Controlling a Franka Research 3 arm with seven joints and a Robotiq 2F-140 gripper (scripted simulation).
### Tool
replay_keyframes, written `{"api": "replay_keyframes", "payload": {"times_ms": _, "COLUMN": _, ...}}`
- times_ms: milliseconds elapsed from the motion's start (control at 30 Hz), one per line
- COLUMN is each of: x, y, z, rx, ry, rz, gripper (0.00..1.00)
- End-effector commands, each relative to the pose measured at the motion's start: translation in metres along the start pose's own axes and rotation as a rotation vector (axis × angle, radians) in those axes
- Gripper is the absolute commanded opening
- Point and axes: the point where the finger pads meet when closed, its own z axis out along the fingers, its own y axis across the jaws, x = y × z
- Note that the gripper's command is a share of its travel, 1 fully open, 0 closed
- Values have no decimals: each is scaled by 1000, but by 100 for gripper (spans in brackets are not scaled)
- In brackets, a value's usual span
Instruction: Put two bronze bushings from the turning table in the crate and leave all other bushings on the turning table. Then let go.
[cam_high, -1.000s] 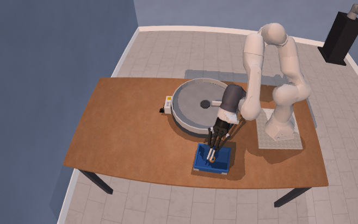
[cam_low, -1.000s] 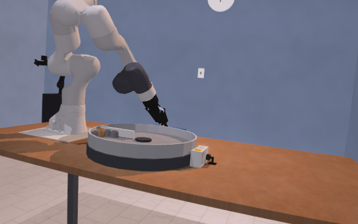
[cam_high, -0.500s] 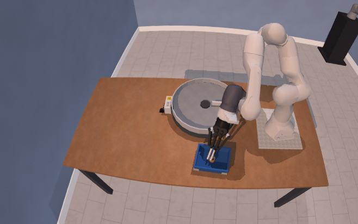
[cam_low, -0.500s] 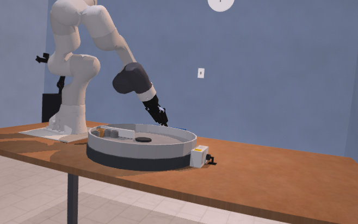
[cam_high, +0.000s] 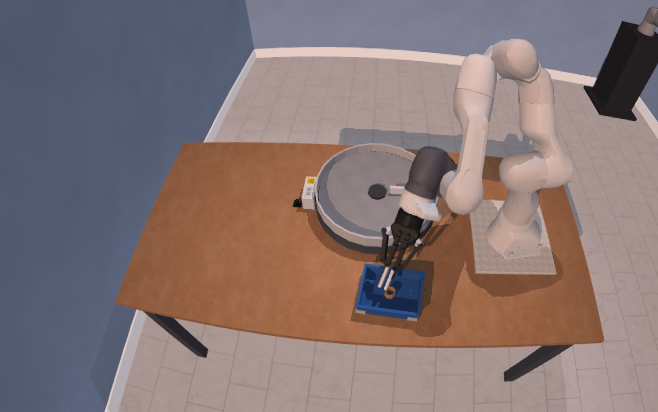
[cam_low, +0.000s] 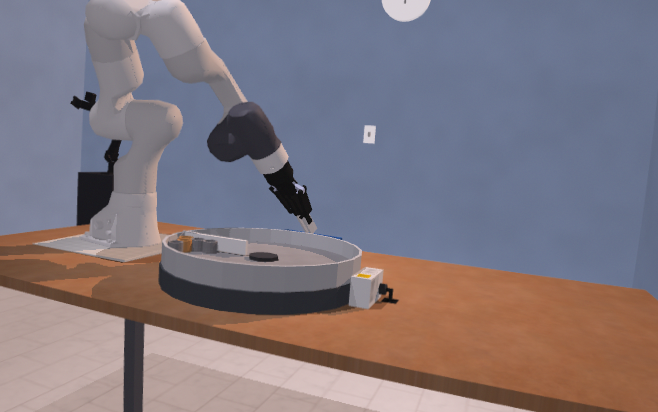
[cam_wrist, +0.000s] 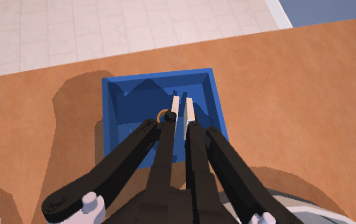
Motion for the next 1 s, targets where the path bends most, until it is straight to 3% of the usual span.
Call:
{"api": "replay_keyframes", "payload": {"times_ms": 0, "x": 5, "y": -6, "z": -9, "rx": 18, "ry": -10, "rz": 26, "gripper": 7}}
{"api": "replay_keyframes", "payload": {"times_ms": 300, "x": 30, "y": -5, "z": -38, "rx": 18, "ry": -10, "rz": 26, "gripper": 7}}
{"api": "replay_keyframes", "payload": {"times_ms": 967, "x": 36, "y": -4, "z": -45, "rx": 18, "ry": -10, "rz": 26, "gripper": 7}}
